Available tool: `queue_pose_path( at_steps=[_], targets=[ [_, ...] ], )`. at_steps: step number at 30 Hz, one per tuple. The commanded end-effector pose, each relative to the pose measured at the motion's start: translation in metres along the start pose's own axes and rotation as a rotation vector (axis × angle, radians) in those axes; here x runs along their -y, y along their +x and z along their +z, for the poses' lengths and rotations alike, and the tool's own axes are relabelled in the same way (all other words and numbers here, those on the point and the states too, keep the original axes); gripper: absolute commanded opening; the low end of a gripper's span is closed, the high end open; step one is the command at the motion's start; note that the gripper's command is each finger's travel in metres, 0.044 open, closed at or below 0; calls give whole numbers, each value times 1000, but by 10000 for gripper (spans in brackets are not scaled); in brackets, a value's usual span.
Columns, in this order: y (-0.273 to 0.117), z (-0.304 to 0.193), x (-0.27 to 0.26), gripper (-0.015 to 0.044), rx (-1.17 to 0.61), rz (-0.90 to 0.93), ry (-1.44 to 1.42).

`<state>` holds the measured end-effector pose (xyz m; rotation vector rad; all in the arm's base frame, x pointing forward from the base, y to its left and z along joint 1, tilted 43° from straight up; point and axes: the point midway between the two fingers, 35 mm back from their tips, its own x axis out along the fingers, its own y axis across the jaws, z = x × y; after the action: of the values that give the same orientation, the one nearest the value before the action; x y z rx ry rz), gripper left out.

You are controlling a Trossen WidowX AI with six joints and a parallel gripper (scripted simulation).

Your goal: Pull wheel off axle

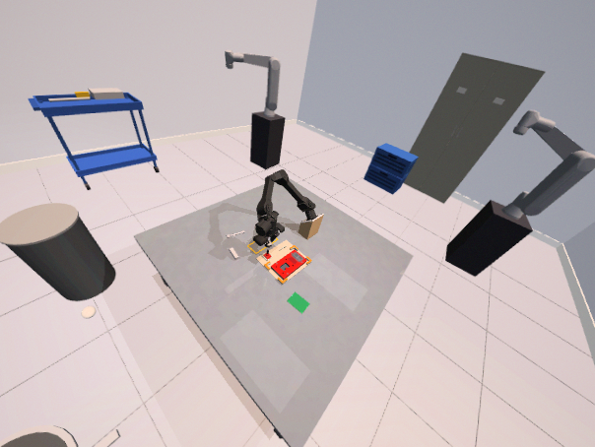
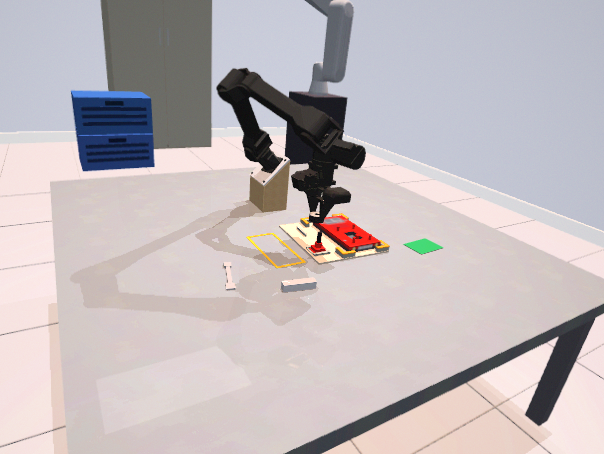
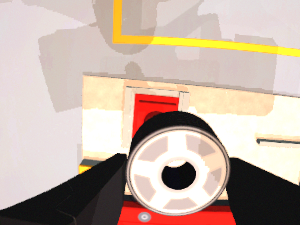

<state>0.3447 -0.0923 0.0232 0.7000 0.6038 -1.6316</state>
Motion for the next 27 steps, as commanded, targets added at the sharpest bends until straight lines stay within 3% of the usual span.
queue_pose_path(
  at_steps=[1, 27],
  targets=[
    [-2, 13, 4, 0, -1, 5, -1],
    [-6, 82, 46, 0, -1, 5, 2]
  ],
)
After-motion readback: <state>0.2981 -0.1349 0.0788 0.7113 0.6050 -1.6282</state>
